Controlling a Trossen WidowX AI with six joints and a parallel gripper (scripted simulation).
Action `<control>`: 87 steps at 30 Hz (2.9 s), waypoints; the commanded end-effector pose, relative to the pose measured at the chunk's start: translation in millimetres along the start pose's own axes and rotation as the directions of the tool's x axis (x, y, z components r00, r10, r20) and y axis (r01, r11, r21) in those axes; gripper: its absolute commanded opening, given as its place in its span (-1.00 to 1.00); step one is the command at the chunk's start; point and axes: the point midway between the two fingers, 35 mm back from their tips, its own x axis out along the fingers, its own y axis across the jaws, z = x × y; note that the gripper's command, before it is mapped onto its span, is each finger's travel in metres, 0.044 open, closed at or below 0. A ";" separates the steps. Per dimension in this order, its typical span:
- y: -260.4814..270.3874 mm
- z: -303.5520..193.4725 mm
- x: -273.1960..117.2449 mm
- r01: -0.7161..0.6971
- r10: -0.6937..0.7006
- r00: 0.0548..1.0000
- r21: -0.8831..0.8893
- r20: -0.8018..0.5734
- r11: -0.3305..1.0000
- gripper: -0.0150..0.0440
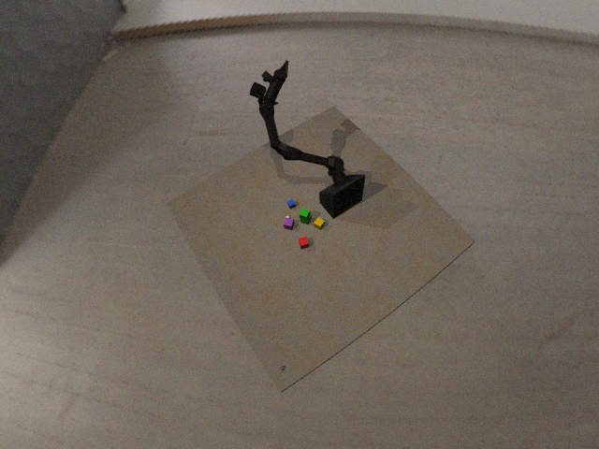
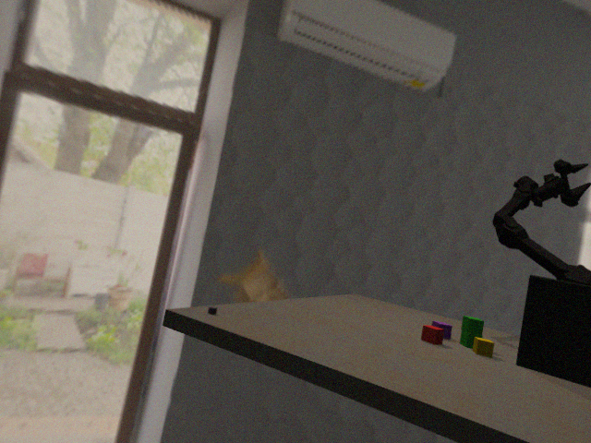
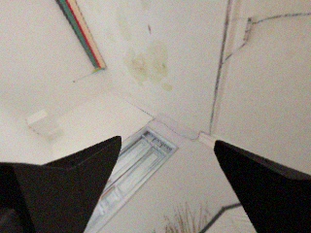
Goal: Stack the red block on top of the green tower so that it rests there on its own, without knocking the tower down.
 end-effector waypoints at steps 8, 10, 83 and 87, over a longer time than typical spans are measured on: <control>10.3 -51.5 35.3 0.103 -0.128 0.981 -0.166 -0.148 0.981 1.00; 10.3 -66.4 47.2 0.140 -0.176 0.967 -0.192 -0.184 0.971 1.00; -404.8 -326.2 -312.9 0.530 -0.505 -0.829 -0.630 -0.242 -0.568 1.00; -397.8 -325.5 -367.4 0.443 -0.382 -0.893 -0.606 -0.237 -0.661 1.00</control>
